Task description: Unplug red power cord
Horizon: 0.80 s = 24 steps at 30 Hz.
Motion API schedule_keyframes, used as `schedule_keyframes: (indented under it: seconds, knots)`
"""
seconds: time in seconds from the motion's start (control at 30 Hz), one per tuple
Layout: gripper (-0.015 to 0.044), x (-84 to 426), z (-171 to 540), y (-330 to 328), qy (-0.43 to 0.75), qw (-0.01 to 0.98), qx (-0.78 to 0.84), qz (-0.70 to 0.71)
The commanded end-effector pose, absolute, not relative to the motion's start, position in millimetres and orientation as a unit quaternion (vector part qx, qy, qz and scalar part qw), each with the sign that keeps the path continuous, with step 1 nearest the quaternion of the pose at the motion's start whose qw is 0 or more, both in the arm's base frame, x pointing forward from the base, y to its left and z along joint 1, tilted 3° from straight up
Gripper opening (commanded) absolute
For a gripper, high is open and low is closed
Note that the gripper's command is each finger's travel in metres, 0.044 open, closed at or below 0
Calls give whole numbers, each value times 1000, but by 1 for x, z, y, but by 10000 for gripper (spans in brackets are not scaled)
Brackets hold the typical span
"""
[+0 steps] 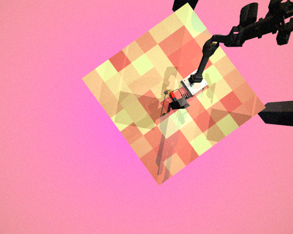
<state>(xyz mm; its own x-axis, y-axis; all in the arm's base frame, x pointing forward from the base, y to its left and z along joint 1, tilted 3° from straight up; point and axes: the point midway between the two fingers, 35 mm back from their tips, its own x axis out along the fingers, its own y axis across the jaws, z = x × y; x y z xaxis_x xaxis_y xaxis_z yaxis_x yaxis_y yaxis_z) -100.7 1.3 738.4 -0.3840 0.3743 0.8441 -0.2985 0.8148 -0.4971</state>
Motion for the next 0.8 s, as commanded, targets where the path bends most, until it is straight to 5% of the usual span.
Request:
schedule_keyframes:
  seconds: [0.0, 0.37, 0.77]
  knots:
    - [160, -48, 734, 58, -679, 631, -28, 375]
    - [160, 85, 689, 138, -447, 785, -16, 428]
    - [160, 231, 585, 155, -144, 909, 88, 382]
